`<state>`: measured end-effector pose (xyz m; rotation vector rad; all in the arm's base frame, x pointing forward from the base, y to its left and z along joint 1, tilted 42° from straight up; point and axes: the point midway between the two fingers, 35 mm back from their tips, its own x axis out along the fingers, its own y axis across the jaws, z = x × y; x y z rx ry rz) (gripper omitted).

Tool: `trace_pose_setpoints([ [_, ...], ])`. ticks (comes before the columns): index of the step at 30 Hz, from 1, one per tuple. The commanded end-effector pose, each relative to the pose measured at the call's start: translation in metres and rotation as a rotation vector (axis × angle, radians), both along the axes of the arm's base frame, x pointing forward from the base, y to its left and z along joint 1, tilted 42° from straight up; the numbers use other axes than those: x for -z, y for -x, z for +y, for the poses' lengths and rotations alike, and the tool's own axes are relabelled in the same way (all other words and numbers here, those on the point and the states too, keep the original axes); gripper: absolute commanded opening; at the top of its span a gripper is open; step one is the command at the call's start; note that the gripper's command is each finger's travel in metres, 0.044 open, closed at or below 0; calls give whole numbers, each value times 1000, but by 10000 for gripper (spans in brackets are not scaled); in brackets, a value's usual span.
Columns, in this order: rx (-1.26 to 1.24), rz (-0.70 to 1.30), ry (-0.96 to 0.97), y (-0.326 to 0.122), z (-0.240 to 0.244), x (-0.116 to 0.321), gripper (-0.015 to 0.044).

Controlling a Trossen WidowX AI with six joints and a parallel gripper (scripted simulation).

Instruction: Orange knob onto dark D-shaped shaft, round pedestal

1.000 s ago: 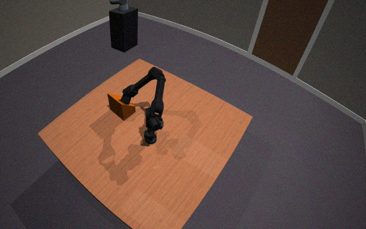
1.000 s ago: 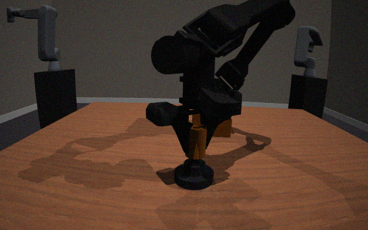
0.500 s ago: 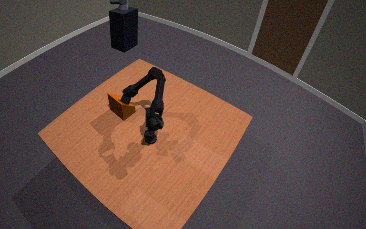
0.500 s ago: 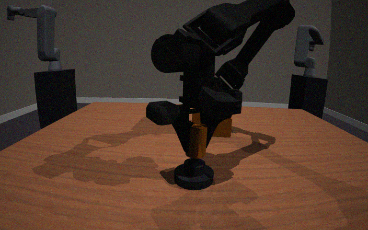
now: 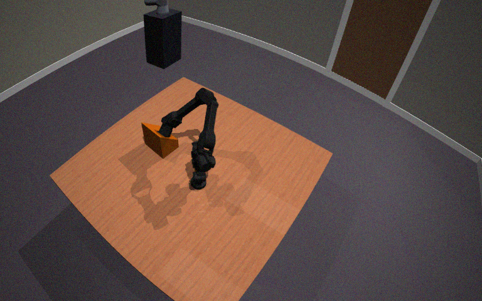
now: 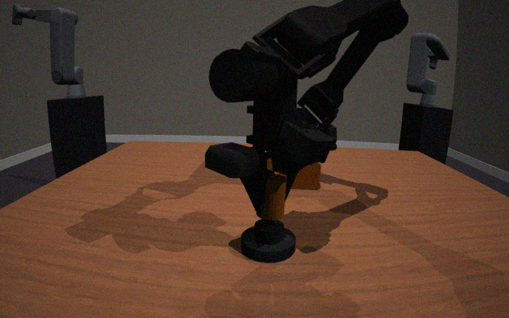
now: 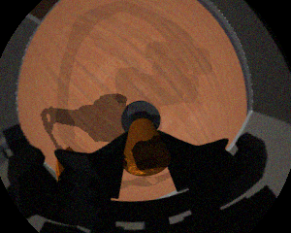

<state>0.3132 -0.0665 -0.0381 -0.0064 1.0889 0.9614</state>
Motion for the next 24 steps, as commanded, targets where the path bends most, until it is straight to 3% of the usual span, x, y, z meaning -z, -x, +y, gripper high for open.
trace_pose_setpoints([
  [1,-6,-8,0,-1,1,1,0],
  [17,-12,-13,1,-1,-2,-3,0],
  [24,-162,-145,25,0,0,-1,0],
])
